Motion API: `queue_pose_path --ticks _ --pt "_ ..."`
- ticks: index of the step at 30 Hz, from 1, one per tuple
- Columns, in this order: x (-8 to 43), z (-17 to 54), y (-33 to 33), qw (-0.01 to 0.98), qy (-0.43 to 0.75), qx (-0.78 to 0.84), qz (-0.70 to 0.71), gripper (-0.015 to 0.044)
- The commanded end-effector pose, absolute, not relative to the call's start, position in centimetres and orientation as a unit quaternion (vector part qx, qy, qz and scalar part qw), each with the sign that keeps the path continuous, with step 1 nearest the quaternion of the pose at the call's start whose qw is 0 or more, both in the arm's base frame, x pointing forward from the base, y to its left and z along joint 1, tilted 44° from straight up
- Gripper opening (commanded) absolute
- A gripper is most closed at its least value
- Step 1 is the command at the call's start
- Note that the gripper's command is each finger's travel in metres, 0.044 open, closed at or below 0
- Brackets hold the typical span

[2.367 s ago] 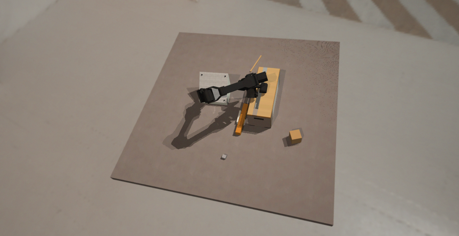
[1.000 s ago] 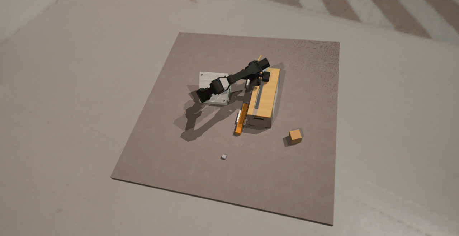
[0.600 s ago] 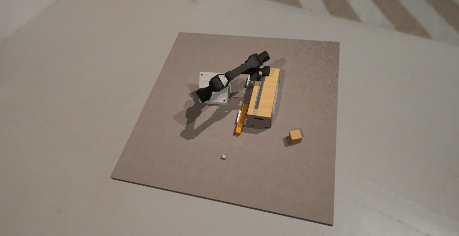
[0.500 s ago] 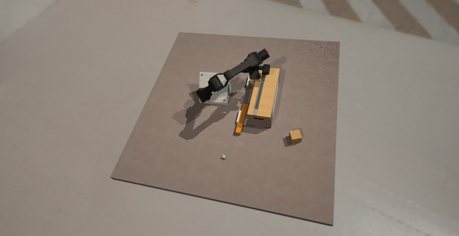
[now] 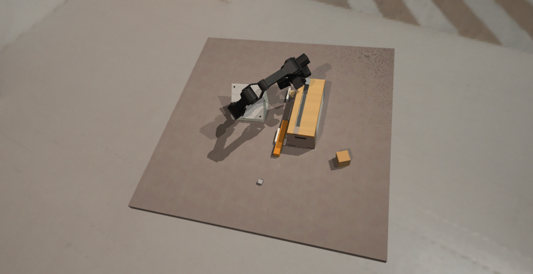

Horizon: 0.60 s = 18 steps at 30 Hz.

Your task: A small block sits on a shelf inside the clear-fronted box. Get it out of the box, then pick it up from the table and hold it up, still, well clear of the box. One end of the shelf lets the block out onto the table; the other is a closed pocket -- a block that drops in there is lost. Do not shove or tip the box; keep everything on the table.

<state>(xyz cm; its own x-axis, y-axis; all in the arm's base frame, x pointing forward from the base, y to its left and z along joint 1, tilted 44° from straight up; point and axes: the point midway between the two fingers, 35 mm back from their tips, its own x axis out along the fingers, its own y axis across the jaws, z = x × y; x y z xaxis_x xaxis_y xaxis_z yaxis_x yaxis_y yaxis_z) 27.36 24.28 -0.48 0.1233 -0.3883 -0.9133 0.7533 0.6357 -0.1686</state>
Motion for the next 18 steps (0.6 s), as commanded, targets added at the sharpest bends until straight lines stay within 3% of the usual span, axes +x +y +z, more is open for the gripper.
queue_pose_path --ticks 1,6,18 --pt "26.6 -1.0 24.7 0.762 0.606 -0.109 -0.199 0.0285" --pt "26.2 -1.4 24.9 0.720 0.616 -0.316 -0.056 0.0285" --pt "25.6 -1.7 25.4 0.576 0.573 -0.569 0.127 0.0285"
